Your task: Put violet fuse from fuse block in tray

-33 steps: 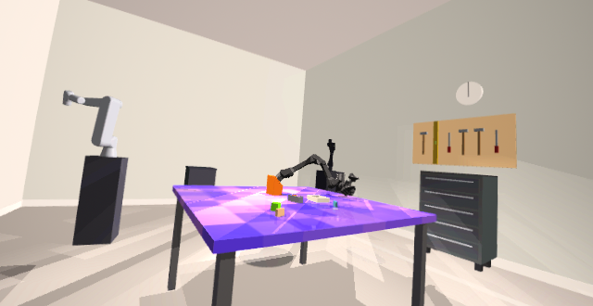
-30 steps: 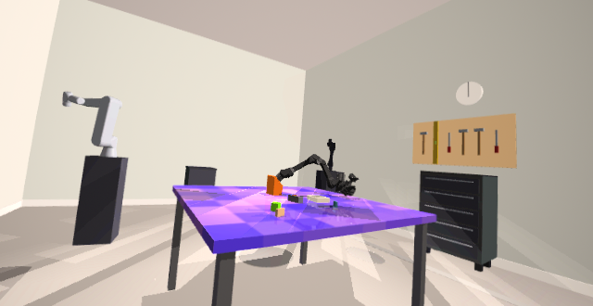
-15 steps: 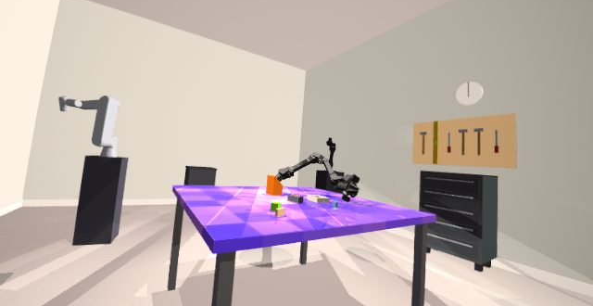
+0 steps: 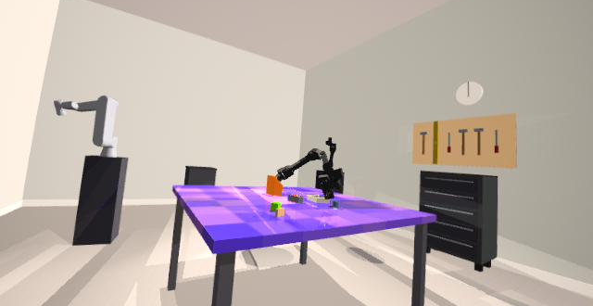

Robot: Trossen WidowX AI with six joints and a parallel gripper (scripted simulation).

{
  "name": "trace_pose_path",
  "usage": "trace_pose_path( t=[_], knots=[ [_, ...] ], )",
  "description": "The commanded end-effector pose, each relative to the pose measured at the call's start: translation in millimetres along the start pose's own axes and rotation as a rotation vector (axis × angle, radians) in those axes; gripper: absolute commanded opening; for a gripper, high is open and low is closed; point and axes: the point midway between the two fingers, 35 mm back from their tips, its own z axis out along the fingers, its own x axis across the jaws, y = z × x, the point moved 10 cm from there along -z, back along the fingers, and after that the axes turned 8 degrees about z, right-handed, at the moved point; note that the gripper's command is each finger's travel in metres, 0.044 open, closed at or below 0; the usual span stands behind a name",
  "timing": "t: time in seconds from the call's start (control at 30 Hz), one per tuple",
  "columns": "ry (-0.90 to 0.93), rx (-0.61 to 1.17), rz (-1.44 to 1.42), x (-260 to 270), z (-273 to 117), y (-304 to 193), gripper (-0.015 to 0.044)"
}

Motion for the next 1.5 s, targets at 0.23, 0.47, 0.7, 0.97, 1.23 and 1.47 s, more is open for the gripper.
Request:
trace_pose_path(
  t=[0.23,0.47,0.7,0.97,1.23,1.47],
  knots=[
    [0.177,0.646,1.149,-105,2,-98,0.0063],
    [0.172,1.032,1.828,-139,-17,-141,0.0063],
    [0.173,1.032,1.828,-137,-17,-138,0.0063],
    [0.173,1.032,1.828,-132,-13,-140,0.0063],
    [0.173,1.032,1.828,-126,-8,-143,0.0063],
    [0.173,1.032,1.828,-121,-4,-145,0.0063]
  ],
)
